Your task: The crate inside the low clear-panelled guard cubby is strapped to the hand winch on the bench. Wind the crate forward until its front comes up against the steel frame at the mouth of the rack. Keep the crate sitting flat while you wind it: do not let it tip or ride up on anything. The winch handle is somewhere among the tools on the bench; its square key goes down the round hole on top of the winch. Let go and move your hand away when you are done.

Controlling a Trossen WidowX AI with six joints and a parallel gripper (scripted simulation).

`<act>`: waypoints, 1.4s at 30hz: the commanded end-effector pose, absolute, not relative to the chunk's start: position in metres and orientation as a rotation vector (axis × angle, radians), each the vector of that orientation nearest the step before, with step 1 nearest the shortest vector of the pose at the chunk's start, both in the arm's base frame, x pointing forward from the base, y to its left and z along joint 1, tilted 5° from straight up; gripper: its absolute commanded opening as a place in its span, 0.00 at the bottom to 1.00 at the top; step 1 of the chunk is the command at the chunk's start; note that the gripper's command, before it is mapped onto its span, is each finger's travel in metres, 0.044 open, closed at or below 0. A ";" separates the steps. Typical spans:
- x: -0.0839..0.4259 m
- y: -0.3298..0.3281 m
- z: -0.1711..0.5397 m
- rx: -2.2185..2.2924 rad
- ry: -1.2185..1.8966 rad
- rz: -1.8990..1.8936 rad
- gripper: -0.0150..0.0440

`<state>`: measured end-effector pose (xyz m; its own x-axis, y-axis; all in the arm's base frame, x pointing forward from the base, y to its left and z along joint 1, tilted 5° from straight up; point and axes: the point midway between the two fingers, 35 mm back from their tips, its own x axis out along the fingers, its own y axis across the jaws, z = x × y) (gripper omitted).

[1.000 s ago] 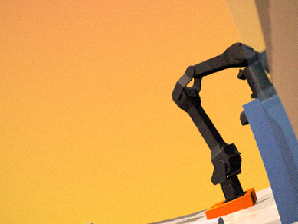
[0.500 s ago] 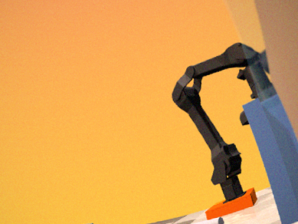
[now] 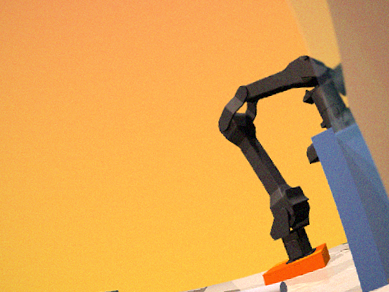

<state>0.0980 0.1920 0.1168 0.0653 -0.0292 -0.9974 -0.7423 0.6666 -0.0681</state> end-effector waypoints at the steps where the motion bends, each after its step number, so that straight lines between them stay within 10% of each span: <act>1: 0.102 0.187 0.115 -0.701 1.422 0.596 0.25; 42: 0.139 0.169 0.118 -0.703 1.419 0.594 0.25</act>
